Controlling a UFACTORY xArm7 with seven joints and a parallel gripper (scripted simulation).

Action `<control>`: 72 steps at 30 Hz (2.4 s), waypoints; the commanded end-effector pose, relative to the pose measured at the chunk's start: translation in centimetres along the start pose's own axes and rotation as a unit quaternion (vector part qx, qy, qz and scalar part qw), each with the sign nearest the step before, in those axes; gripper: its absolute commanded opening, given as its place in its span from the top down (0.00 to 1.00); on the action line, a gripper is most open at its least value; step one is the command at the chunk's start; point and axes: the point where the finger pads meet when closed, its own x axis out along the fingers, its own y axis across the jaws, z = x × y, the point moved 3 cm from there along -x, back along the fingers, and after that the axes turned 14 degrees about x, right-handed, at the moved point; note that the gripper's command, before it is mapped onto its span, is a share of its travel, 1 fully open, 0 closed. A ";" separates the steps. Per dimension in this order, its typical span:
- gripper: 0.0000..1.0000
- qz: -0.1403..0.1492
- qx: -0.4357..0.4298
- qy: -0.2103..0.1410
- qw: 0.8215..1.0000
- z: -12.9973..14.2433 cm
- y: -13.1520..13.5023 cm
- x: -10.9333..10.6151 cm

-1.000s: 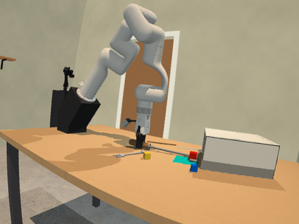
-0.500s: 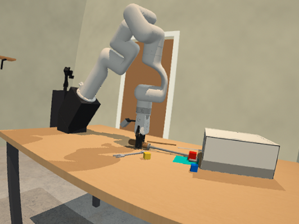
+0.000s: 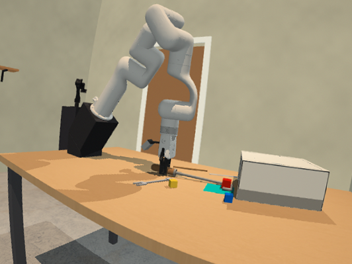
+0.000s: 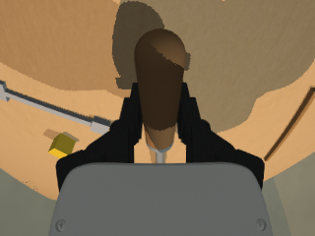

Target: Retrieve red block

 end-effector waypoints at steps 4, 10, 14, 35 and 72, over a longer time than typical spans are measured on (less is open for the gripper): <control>1.00 0.000 0.000 0.000 1.000 0.0 -0.3 0.0; 1.00 0.000 0.000 0.000 1.000 -0.2 -0.8 0.0; 1.00 0.000 0.000 0.000 1.000 -0.4 -1.5 0.0; 1.00 0.000 -0.001 0.000 1.000 -1.1 -4.4 0.0; 1.00 0.000 0.000 0.000 1.000 -0.6 -3.2 0.0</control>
